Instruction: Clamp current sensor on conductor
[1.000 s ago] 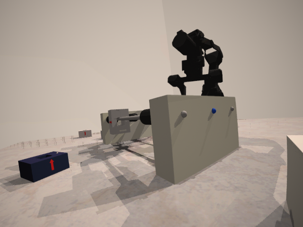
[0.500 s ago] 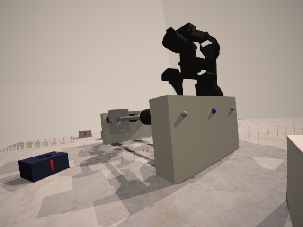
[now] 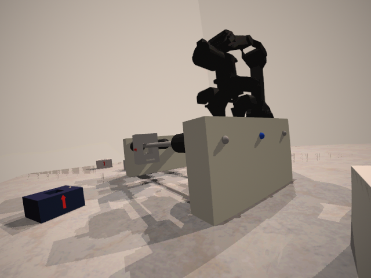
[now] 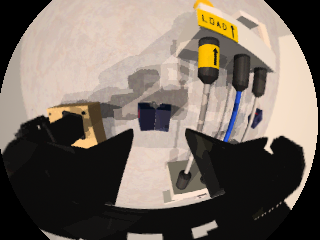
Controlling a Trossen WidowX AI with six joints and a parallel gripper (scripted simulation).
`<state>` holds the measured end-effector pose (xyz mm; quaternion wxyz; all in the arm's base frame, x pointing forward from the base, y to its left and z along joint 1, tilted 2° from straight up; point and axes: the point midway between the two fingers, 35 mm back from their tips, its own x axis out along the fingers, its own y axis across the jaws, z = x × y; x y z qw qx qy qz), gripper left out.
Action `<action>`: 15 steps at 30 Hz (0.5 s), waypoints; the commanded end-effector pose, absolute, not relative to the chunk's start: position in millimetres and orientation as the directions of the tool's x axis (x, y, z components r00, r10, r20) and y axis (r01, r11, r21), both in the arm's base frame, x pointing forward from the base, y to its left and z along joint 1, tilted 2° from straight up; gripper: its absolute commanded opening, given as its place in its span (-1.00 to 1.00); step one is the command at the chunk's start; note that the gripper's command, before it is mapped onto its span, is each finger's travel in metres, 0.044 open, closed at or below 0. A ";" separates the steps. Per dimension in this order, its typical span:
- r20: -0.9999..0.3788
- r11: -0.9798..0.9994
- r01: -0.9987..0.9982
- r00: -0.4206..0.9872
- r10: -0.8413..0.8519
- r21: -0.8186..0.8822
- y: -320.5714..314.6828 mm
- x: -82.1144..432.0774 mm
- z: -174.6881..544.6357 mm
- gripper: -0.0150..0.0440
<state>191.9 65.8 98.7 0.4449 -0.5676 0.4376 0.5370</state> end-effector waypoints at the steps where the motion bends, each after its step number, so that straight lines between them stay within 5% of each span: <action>1: -0.999 -0.230 -0.973 0.029 -0.018 -0.024 66.0 191.5 89.9 0.59; 15: -0.999 -0.230 -0.973 0.029 -0.018 -0.024 65.1 191.2 66.9 0.59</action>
